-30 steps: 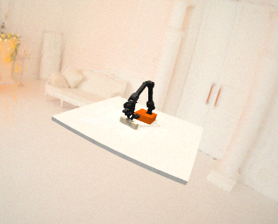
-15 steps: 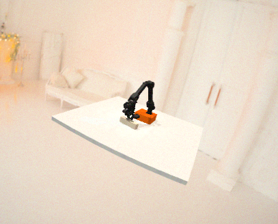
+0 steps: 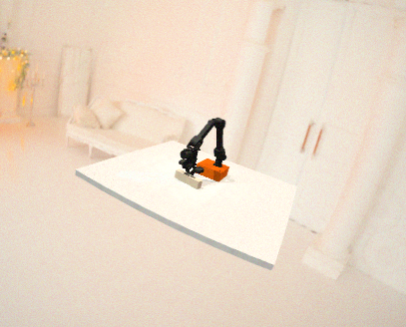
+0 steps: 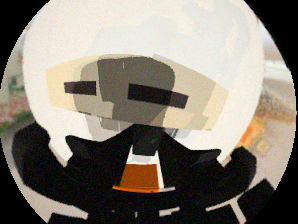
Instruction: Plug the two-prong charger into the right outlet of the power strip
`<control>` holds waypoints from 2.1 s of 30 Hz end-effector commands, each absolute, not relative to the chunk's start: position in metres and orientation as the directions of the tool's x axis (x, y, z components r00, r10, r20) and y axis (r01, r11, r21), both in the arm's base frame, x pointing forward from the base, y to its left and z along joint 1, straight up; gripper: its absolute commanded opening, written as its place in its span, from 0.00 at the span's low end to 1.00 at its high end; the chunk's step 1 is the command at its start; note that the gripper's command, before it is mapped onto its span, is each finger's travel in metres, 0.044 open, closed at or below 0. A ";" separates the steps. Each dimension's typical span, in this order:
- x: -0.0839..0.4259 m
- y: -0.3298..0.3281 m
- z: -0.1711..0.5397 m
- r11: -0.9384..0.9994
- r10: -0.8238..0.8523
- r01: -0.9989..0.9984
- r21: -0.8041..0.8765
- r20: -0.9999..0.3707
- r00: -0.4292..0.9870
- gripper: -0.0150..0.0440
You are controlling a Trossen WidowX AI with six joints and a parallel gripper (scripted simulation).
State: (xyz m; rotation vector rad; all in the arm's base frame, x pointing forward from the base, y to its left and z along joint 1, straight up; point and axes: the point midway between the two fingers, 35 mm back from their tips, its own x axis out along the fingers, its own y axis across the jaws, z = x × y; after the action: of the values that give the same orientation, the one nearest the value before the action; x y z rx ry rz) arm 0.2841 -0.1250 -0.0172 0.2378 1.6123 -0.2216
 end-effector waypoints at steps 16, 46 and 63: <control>0.296 -0.128 -0.015 0.957 0.014 0.290 0.003 -0.999 -0.035 0.25; 0.306 -0.132 -0.010 0.957 0.014 0.290 0.003 -0.999 -0.034 0.25; 0.309 -0.132 -0.011 0.957 0.014 0.290 0.003 -0.999 -0.034 0.25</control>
State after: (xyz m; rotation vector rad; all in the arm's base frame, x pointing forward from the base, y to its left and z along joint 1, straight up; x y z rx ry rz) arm 0.2928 -0.1277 -0.0148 0.2486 1.6499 -0.2196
